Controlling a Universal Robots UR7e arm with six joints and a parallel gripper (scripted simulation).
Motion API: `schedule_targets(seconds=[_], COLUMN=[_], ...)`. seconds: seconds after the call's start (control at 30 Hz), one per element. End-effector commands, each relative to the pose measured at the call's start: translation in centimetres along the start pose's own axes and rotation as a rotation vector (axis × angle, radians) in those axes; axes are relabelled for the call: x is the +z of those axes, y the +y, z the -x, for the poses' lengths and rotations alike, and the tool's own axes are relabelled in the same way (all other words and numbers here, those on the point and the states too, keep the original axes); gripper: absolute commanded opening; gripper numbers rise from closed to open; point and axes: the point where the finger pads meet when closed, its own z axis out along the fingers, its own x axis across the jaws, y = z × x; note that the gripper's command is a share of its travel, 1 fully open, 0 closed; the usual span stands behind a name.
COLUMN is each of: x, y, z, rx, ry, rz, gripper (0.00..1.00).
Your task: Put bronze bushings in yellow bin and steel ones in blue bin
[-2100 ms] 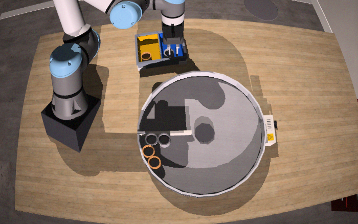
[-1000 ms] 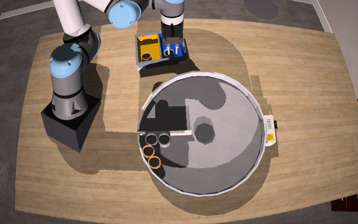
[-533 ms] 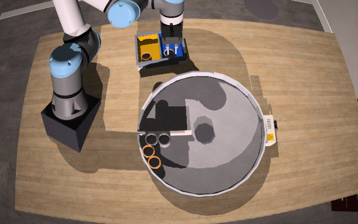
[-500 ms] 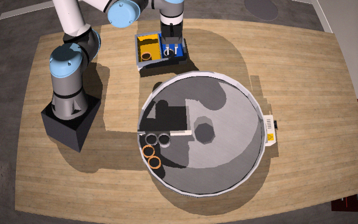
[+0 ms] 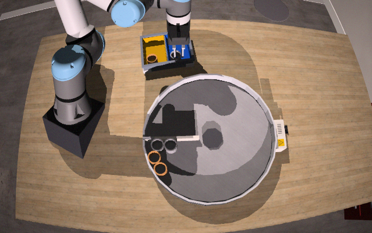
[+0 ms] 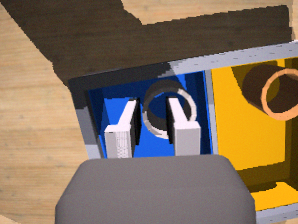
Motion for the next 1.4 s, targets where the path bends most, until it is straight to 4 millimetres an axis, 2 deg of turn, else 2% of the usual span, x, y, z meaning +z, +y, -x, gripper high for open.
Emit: schedule_targets(seconds=[0.0,1.37], x=[-0.4,-1.4], y=[0.1,0.1], z=[0.2,0.2], rx=[-0.002,-0.002], ry=[-0.006,-0.005], rz=[0.000,0.000], gripper=[0.47,0.47])
